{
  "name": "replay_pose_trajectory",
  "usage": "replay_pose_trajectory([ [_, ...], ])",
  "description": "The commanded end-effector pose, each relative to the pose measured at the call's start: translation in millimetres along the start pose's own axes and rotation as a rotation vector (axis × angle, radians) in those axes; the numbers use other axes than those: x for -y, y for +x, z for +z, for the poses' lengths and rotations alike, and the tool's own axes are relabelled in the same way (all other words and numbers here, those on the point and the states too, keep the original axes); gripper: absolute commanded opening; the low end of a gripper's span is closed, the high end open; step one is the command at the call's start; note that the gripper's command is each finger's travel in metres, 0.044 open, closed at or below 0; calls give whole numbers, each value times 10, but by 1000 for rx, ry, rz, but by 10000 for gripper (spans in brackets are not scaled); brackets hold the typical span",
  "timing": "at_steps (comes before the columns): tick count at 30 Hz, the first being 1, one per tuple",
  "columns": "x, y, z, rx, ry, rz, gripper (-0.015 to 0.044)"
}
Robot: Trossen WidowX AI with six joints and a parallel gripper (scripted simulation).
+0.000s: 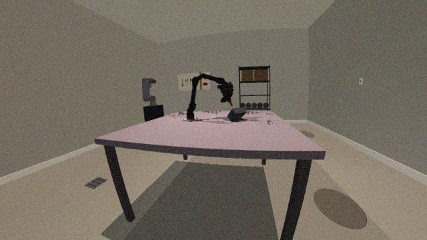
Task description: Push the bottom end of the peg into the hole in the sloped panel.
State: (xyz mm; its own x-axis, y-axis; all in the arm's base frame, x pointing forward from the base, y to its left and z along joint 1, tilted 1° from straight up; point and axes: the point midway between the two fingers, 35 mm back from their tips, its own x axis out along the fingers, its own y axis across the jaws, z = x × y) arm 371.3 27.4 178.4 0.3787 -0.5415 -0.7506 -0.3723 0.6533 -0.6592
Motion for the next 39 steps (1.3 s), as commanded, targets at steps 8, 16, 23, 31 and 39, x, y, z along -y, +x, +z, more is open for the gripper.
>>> replay_pose_trajectory([
  [8,-22,207,25,4,-26,-17,0],
  [16,-32,297,37,9,-36,-24,0],
  [23,-37,342,41,10,-40,-26,0],
  [31,-32,437,50,11,-40,-27,0],
  [39,-30,534,47,11,-40,-28,0],
])
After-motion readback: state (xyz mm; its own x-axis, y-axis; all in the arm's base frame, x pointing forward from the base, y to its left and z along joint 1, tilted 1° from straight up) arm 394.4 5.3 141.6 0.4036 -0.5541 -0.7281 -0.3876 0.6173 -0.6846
